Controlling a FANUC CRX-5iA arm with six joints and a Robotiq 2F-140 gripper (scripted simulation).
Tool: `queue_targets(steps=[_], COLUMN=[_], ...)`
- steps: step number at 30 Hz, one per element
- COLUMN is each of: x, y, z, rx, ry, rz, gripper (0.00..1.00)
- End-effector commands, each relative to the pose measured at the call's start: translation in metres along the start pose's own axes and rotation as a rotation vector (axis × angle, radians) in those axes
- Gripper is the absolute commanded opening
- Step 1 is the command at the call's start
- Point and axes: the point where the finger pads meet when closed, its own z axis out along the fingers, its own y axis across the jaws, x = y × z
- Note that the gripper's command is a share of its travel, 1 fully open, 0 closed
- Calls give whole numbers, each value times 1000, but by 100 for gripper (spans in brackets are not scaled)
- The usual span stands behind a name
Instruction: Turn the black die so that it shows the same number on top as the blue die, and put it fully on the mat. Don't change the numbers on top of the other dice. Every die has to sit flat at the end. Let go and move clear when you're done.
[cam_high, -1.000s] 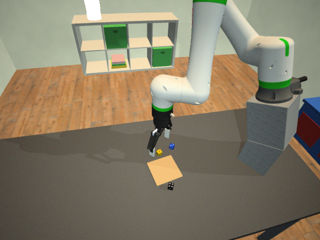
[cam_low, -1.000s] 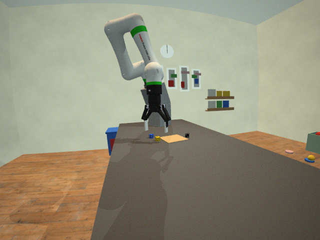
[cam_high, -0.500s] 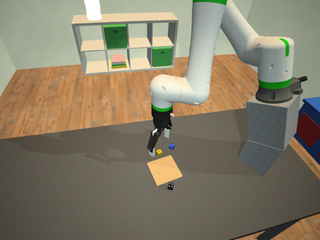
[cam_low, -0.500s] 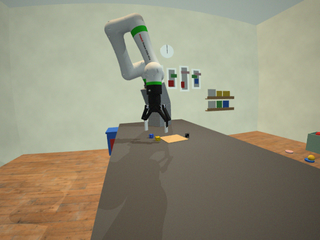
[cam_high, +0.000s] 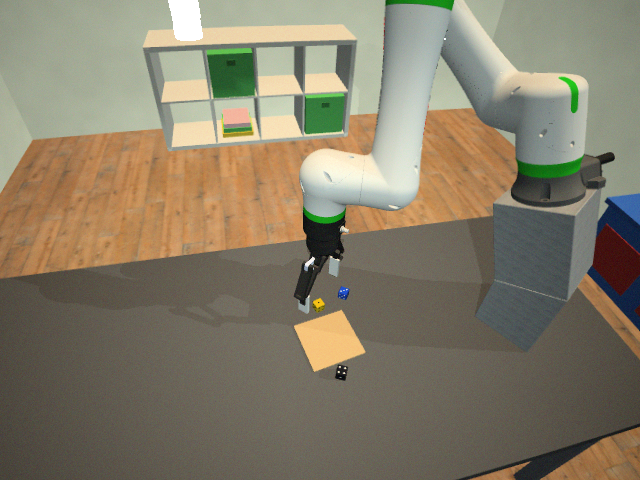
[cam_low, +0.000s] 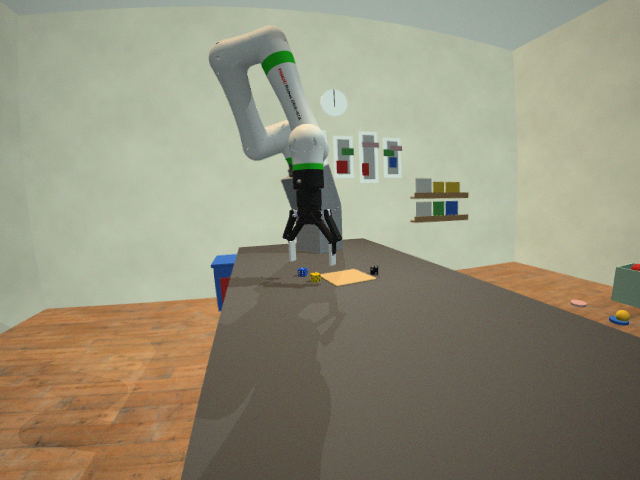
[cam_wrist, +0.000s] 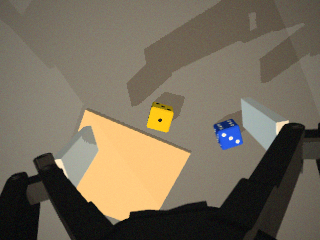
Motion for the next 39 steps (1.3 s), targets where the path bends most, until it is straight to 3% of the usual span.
queue_targets(steps=[1, 8, 30, 39], x=[-1, -12, -129, -149], y=[-1, -11, -118, -135], z=[0, 0, 0, 0], rx=[0, 0, 0, 0], ry=[0, 0, 0, 0], rz=[0, 0, 0, 0], gripper=[100, 100, 100, 100])
